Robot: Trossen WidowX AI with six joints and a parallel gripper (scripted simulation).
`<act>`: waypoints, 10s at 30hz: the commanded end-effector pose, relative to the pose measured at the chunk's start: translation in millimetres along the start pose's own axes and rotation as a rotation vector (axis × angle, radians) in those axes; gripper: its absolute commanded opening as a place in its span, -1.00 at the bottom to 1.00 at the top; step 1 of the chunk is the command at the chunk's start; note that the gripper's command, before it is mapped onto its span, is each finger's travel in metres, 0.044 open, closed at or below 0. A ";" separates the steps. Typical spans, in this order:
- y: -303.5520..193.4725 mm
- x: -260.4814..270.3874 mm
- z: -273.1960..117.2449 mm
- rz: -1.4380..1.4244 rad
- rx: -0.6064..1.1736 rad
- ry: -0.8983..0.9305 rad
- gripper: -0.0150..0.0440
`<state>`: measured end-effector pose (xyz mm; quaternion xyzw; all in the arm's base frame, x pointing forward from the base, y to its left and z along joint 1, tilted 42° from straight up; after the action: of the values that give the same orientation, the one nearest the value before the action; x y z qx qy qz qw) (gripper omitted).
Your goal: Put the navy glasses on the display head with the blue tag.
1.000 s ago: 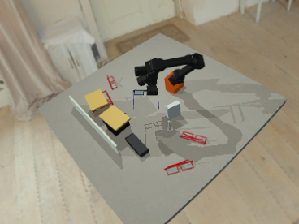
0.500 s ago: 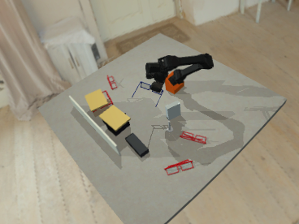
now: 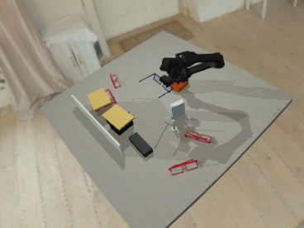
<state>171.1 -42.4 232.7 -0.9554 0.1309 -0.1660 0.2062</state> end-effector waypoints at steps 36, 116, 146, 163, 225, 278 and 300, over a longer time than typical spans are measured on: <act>-31.1 -69.3 -34.0 0.658 0.013 0.274 -0.49; 53.8 43.0 71.3 0.235 0.103 -0.285 -0.49; 90.5 45.4 141.5 0.101 0.244 -0.433 -0.49; 89.6 41.0 154.3 0.100 0.244 -0.436 -0.49; 78.9 40.2 187.5 0.100 0.238 -0.422 -0.49; 67.5 96.1 209.7 0.097 0.240 -0.424 -0.49; 62.6 121.5 218.6 0.096 0.240 -0.422 -0.49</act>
<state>345.0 -59.0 47.4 -0.9307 0.1079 0.0362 0.3477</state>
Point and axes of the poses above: the point midway between the two fingers, 35 mm back from their tips, its own z axis out along the fingers, its own x axis across the jaws, y = z × x, the point moved 5 cm from there along -z, back along the fingers, and after that the axes turned 13 degrees about z, right-handed, at the moved point
